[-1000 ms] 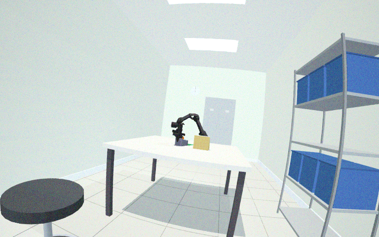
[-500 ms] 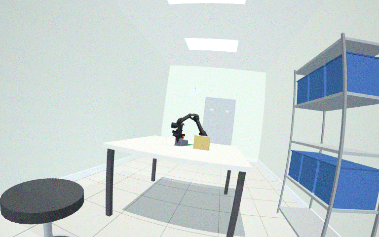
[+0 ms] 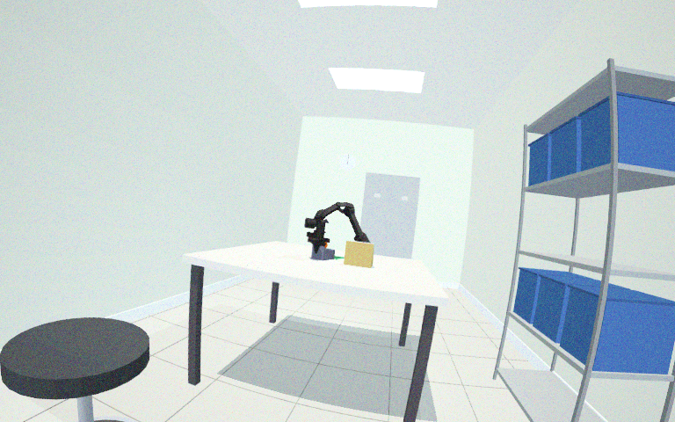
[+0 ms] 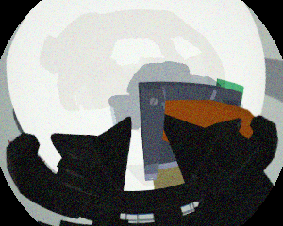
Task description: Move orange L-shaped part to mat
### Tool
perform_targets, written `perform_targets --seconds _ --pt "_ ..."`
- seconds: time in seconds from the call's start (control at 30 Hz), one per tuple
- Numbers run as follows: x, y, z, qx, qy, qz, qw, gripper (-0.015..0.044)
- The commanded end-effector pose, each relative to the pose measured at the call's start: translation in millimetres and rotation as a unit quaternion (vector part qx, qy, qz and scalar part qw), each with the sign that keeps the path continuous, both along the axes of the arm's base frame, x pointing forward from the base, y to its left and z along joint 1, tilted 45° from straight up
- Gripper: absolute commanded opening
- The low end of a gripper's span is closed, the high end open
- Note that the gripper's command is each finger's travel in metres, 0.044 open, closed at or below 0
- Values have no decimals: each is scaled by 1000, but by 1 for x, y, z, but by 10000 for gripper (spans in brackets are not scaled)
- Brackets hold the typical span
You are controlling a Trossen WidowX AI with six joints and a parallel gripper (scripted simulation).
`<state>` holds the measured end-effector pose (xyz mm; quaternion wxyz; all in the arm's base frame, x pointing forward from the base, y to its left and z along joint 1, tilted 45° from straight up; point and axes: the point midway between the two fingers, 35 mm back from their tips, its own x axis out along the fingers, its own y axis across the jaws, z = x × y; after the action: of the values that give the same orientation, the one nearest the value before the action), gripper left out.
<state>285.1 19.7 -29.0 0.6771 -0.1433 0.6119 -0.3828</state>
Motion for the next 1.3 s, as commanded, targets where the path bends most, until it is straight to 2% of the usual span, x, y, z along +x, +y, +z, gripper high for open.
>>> perform_targets --seconds 0.0,0.23,0.53,1.27 --pt "2 8 1 0 -1 -1 1000 180" --pt "5 19 7 -1 0 0 1000 180" --pt "4 73 78 0 1 0 1000 180" --pt "5 72 75 1 -1 6 1000 180"
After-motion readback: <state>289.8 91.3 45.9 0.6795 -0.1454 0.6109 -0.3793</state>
